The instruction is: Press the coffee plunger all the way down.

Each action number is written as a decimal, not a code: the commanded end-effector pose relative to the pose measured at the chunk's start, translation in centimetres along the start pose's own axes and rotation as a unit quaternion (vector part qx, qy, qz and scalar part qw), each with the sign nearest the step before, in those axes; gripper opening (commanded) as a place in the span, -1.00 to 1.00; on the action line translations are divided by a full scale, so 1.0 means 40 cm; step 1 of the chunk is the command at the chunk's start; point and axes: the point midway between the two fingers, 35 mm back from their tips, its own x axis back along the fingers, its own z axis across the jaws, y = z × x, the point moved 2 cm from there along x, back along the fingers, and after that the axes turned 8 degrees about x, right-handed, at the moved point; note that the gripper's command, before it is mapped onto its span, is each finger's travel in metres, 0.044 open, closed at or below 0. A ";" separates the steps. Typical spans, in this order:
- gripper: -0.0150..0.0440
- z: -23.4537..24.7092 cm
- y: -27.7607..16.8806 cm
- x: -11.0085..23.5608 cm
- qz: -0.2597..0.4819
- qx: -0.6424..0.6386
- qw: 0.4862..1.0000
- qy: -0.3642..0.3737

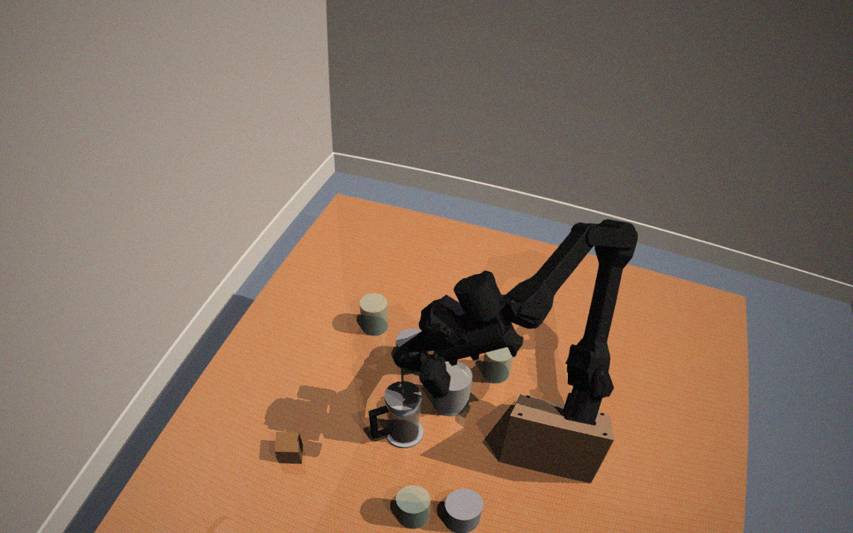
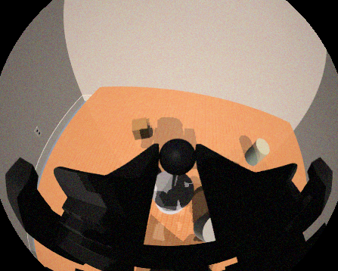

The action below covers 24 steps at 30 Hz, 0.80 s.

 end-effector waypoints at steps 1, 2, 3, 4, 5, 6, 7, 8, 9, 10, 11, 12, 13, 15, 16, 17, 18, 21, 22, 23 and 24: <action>-0.09 0.007 -0.023 -0.016 0.008 0.004 1.000 0.002; -0.09 0.008 -0.026 -0.019 0.008 0.004 1.000 0.002; -0.09 0.009 -0.029 -0.022 0.008 0.004 1.000 0.002; -0.09 0.010 -0.032 -0.024 0.008 0.004 1.000 0.002; -0.09 0.010 -0.035 -0.027 0.008 0.003 1.000 0.003; -0.09 0.011 -0.038 -0.030 0.008 0.003 1.000 0.003; -0.09 0.012 -0.042 -0.032 0.008 0.003 1.000 0.003; -0.09 0.012 -0.045 -0.035 0.008 0.003 1.000 0.003; -0.09 0.013 -0.048 -0.037 0.008 0.003 1.000 0.003; -0.09 0.014 -0.051 -0.040 0.008 0.003 1.000 0.003; -0.09 0.014 -0.054 -0.043 0.008 0.003 1.000 0.003; -0.09 0.015 -0.058 -0.045 0.008 0.003 1.000 0.003; -0.09 0.016 -0.061 -0.048 0.008 0.003 1.000 0.003; -0.09 0.017 -0.068 -0.053 0.008 0.003 1.000 0.003; -0.09 0.017 -0.071 -0.055 0.008 0.003 1.000 0.003; -0.09 0.018 -0.074 -0.058 0.008 0.003 1.000 0.003; -0.09 0.018 -0.077 -0.060 0.008 0.003 1.000 0.003; -0.09 0.020 -0.088 -0.068 0.008 0.004 1.000 0.003; -0.09 0.020 -0.091 -0.070 0.008 0.004 1.000 0.003; -0.09 0.021 -0.094 -0.073 0.008 0.004 1.000 0.003; -0.09 0.021 -0.098 -0.075 0.008 0.004 1.000 0.003</action>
